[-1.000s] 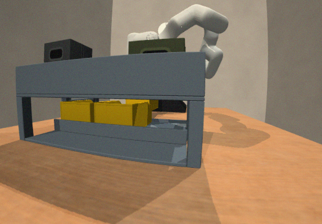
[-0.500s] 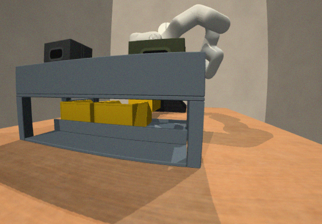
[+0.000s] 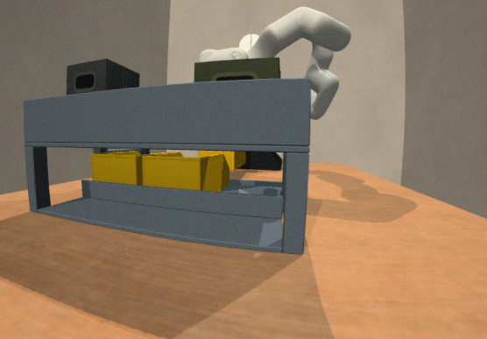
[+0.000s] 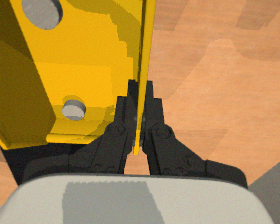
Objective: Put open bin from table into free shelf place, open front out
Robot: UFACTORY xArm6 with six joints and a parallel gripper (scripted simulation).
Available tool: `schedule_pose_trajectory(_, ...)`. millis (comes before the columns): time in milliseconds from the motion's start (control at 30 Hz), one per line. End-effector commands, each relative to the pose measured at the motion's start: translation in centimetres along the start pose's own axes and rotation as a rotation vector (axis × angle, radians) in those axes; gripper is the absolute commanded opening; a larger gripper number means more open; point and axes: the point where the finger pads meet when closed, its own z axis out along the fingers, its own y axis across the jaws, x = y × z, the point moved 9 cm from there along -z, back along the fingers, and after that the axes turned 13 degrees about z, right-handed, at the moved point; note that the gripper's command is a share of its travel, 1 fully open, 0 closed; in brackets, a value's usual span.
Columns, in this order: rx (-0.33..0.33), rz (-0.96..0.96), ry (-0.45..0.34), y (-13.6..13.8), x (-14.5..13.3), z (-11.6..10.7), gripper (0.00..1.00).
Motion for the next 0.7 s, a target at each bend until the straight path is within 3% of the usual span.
schedule_pose_trajectory(0, -0.002, -0.002, 0.004, -0.9, -0.2, -0.1, 0.0)
schedule_pose_trajectory(667, -0.002, -0.002, 0.004, -2.4, -0.6, -0.1, 0.0)
